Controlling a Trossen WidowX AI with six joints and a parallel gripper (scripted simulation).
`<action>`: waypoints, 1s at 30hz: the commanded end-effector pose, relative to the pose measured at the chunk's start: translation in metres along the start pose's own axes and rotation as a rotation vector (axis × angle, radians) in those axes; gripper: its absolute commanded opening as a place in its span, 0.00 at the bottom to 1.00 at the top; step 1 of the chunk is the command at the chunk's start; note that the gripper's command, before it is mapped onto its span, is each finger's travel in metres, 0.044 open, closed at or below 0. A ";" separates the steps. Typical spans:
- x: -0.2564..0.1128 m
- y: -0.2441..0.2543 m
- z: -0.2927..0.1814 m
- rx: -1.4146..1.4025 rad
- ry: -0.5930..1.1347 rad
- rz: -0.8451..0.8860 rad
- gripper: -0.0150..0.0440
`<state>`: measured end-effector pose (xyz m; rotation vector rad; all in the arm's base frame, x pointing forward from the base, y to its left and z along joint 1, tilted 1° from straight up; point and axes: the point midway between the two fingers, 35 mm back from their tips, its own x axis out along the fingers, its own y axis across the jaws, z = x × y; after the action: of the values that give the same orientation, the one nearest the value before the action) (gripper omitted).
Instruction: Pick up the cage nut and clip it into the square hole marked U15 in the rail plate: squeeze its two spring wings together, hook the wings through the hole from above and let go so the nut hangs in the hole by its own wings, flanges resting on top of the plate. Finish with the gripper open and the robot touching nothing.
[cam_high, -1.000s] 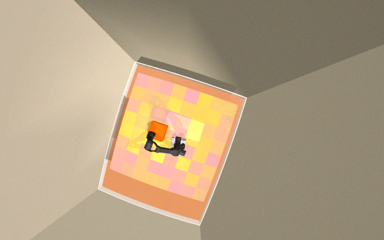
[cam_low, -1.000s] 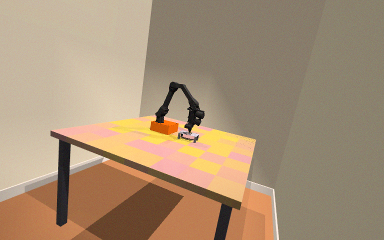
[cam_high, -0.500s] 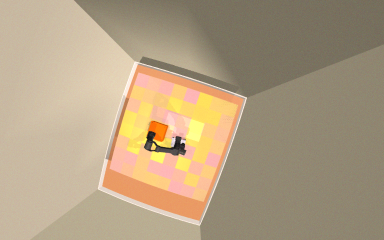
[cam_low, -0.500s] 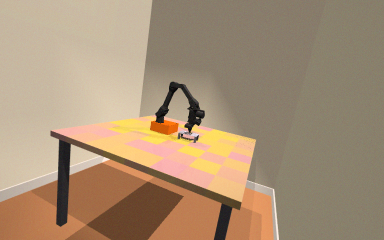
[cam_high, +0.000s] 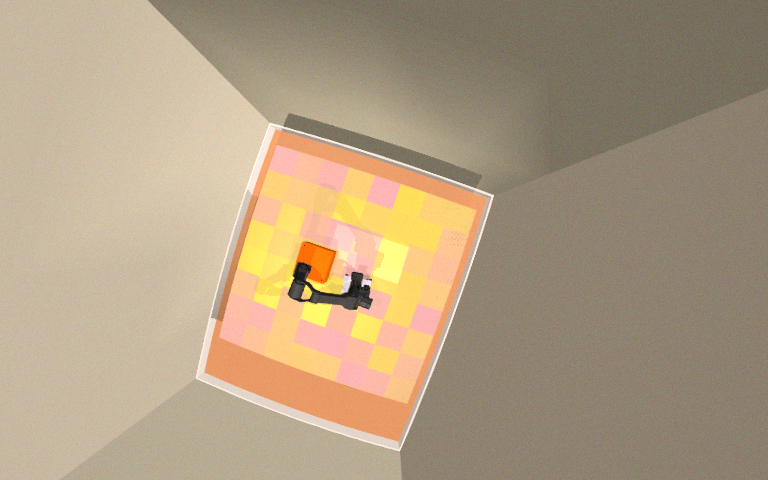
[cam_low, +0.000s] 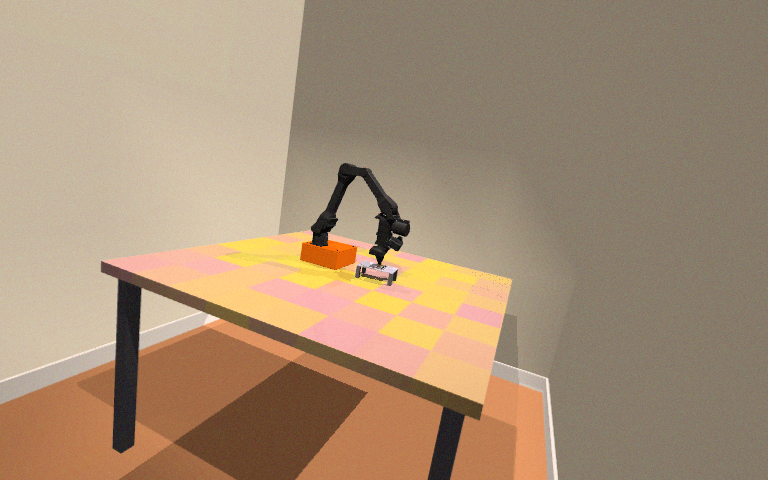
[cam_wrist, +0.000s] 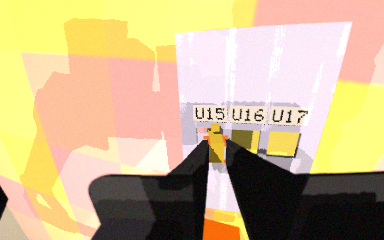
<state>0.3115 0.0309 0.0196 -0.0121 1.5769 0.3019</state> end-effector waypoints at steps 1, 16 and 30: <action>0.000 0.001 0.000 0.004 -0.003 -0.014 0.31; 0.000 0.002 0.000 0.005 -0.002 -0.057 0.31; 0.001 0.003 0.000 0.005 -0.002 -0.072 0.31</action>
<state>0.3109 0.0343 0.0195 -0.0714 1.5726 0.2400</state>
